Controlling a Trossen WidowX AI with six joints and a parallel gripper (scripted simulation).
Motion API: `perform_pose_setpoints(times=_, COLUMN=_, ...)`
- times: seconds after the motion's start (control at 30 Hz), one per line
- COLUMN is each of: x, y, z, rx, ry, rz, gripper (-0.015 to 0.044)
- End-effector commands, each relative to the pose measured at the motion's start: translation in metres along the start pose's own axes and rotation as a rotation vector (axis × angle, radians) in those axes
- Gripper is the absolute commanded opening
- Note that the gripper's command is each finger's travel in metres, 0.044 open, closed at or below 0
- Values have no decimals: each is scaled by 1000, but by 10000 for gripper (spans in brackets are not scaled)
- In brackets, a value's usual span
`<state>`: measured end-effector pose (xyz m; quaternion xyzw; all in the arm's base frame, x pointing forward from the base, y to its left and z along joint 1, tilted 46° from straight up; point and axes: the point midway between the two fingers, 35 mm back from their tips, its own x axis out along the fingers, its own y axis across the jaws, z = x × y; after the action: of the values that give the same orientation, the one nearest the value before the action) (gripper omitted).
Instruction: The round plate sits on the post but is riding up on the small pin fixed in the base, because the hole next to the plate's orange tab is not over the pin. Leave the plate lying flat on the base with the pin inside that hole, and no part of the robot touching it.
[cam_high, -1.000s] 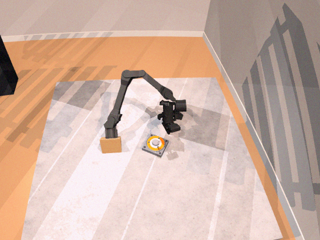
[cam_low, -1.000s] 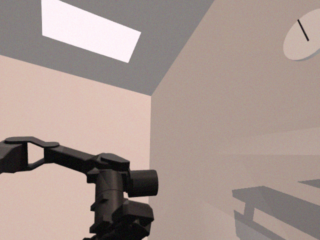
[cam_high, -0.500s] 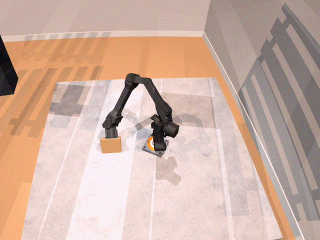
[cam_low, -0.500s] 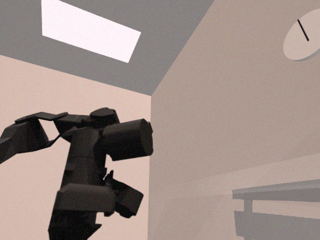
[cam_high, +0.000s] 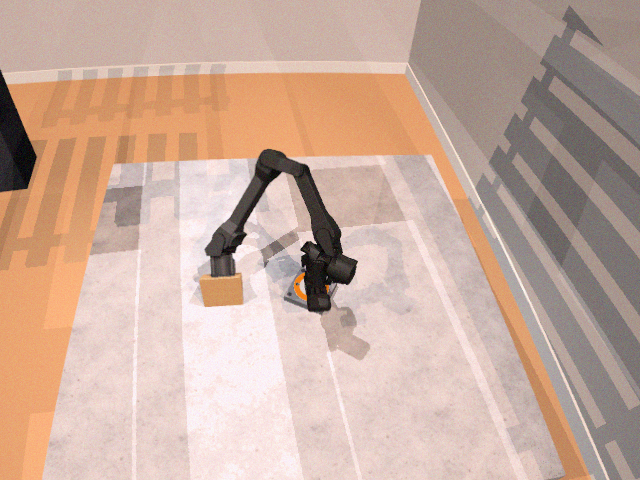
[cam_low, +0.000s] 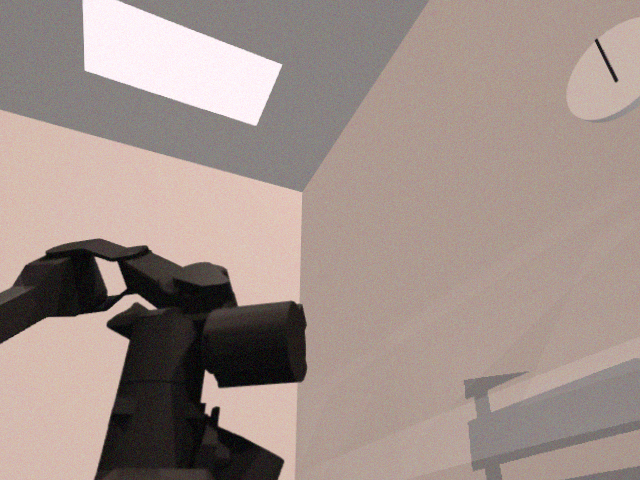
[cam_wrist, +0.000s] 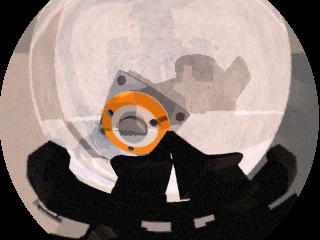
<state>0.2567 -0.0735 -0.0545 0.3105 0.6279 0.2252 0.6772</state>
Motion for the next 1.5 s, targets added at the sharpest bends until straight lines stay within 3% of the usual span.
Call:
perform_pose_setpoints(times=0.0, x=2, y=0, z=4, rx=5, ry=-1, rz=4, gripper=0)
perform_pose_setpoints(times=1.47, x=0, y=39, z=51, rx=3, ry=-3, rz=7, gripper=0)
